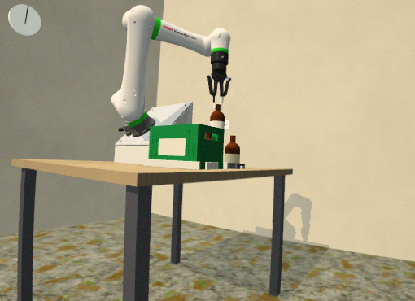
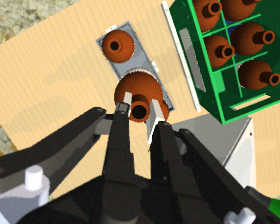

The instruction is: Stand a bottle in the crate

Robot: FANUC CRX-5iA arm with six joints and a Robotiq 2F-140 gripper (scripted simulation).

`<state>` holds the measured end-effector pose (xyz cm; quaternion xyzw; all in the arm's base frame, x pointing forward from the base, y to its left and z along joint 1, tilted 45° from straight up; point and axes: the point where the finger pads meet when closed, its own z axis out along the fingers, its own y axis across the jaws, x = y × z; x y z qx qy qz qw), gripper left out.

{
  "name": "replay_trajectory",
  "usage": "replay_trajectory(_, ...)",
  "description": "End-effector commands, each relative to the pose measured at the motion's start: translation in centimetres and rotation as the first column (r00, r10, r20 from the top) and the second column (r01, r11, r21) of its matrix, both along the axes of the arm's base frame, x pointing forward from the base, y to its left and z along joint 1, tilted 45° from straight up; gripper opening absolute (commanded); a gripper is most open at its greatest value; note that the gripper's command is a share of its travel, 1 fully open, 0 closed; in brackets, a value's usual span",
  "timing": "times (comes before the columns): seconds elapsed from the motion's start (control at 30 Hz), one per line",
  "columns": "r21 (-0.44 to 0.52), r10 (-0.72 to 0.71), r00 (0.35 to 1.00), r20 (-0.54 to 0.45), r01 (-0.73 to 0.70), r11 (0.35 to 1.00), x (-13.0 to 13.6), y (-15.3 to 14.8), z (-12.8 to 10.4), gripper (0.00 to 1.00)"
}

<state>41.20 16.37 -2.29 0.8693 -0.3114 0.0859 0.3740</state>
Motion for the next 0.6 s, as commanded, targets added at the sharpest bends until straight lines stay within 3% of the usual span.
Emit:
replay_trajectory(0.0, 0.000, 0.000, 1.000, 0.000, 0.000, 1.000, 0.01, 0.02, 0.01, 0.00)
replay_trajectory(0.57, 0.000, 0.000, 1.000, 0.000, 0.000, 1.000, 0.03, 0.16, 0.15, 0.00)
